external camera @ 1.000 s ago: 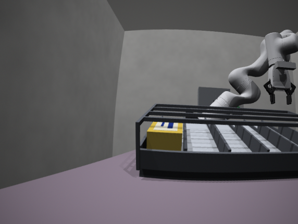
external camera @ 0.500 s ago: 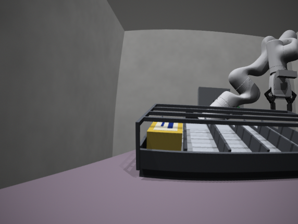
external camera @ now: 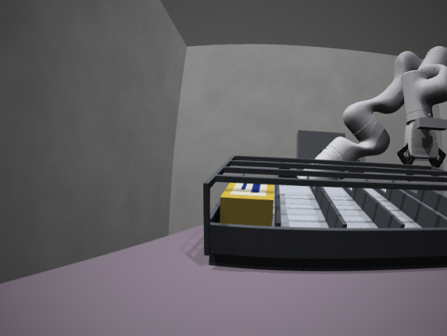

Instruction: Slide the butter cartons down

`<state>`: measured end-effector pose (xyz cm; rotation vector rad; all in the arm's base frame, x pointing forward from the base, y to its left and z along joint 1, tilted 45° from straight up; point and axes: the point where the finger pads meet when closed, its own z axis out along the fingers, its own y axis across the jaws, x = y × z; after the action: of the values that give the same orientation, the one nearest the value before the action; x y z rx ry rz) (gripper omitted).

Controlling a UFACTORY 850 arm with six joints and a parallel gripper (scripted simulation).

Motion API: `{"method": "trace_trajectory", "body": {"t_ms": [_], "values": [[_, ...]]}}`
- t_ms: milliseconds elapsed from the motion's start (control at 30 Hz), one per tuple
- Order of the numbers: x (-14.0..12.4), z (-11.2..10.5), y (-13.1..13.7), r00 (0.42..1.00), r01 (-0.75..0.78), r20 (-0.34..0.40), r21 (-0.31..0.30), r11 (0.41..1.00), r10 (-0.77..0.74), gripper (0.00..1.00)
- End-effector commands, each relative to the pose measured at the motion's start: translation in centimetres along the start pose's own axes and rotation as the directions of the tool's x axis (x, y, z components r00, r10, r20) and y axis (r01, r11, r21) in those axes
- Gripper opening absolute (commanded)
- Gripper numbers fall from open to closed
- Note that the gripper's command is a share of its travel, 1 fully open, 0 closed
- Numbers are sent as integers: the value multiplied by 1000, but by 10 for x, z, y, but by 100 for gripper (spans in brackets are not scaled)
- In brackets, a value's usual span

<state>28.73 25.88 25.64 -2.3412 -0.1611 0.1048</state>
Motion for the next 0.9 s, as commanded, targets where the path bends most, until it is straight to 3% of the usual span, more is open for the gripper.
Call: {"method": "trace_trajectory", "body": {"t_ms": [0,100,133,600,667,700,867], "values": [[2,19,-1,1000,1,-3,2,1000,-1,90],[2,23,-1,1000,1,-3,2,1000,-1,90],[1,11,-1,1000,0,-1,0,1000,0,90],[3,67,-3,1000,0,-1,0,1000,0,90],[3,67,-3,1000,0,-1,0,1000,0,90],[1,55,-2,1000,0,1,-3,1000,0,90],[2,73,-3,1000,0,1,-3,1000,0,90]]}}
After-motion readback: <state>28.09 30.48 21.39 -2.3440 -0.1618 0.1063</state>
